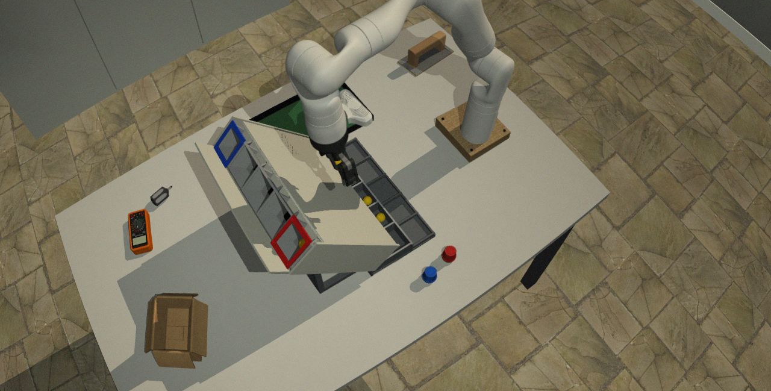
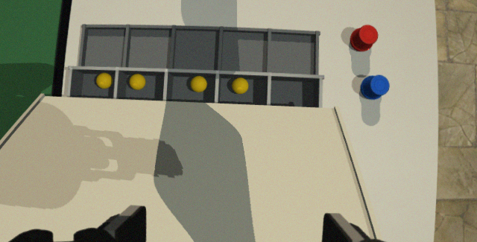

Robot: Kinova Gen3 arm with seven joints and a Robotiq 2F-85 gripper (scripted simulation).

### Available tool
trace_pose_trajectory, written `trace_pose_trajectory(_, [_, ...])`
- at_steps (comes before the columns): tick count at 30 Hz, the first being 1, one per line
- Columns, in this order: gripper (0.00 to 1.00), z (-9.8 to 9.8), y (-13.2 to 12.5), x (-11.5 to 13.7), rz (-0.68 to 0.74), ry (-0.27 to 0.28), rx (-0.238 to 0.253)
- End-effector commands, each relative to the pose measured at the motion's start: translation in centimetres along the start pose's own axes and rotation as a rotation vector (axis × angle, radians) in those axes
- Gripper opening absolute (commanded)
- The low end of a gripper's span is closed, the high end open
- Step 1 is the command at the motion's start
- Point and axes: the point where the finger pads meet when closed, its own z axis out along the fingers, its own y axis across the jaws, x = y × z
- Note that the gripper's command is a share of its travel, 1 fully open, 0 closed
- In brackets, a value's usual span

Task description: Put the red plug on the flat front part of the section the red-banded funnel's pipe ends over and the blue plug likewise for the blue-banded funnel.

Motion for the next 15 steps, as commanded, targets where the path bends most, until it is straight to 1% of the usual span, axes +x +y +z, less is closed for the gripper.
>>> trace_pose_trajectory(1, [1.00, -1.8, 0.2, 0.9, 0.003, -0.073, -0.005])
trace_pose_trajectory(9, [1.00, -1.8, 0.2, 0.9, 0.003, -0.073, -0.005])
trace_pose_trajectory(10, [1.00, 2.2, -2.8, 6.0, -0.007, -0.058, -0.008])
trace_pose_trajectory(12, [1.00, 2.4, -2.9, 6.2, -0.007, -0.058, -0.008])
trace_pose_trajectory(15, [1.00, 3.8, -3.9, 7.9, -0.007, -0.058, -0.008])
